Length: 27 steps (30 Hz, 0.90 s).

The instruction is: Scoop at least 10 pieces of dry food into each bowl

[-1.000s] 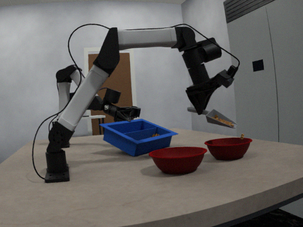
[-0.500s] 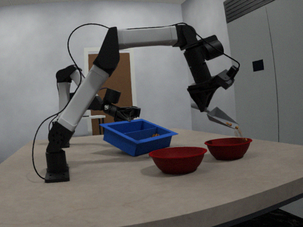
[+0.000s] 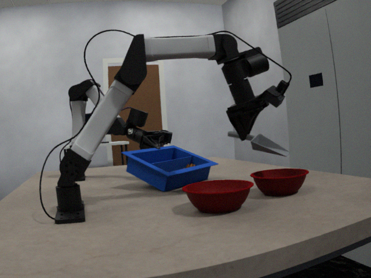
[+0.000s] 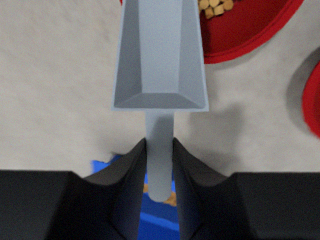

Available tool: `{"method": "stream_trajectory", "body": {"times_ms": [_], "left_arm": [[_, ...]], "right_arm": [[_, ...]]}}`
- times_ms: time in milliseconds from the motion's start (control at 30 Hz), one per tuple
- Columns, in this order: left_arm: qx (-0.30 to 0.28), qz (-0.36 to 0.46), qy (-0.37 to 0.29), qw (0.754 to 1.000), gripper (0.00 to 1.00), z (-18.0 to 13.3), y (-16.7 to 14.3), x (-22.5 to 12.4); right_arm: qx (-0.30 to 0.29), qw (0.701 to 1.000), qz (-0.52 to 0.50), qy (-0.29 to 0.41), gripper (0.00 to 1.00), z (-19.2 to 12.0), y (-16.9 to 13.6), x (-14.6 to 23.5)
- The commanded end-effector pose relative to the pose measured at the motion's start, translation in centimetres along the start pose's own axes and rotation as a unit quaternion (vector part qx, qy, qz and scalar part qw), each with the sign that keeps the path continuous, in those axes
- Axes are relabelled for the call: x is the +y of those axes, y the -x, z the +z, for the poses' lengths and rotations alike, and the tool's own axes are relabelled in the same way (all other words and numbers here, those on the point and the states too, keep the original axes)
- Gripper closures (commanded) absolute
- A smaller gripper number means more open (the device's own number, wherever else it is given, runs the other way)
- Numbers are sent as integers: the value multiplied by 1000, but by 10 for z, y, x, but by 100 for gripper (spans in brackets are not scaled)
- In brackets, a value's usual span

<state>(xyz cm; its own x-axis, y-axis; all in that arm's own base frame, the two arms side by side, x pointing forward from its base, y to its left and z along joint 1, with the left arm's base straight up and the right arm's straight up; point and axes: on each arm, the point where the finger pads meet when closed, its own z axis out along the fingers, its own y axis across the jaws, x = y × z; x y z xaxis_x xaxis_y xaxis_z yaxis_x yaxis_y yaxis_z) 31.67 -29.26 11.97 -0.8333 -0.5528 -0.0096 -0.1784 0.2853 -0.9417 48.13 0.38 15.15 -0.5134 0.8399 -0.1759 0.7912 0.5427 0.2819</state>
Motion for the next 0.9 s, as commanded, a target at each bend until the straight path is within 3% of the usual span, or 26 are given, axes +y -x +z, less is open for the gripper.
{"method": "stream_trajectory", "body": {"times_ms": [0, 433, 867], "left_arm": [[-1, 48, -61, 997, 100, -5, 3, -47], [-1, 48, -61, 997, 100, -5, 3, -47], [-1, 48, -61, 997, 100, -5, 3, -47]], "right_arm": [[-32, 997, -75, -1, 100, -14, -1, -4], [-41, 997, -68, 1, 100, -18, 10, -7], [-84, 973, -214, -19, 100, -4, -1, -33]]}}
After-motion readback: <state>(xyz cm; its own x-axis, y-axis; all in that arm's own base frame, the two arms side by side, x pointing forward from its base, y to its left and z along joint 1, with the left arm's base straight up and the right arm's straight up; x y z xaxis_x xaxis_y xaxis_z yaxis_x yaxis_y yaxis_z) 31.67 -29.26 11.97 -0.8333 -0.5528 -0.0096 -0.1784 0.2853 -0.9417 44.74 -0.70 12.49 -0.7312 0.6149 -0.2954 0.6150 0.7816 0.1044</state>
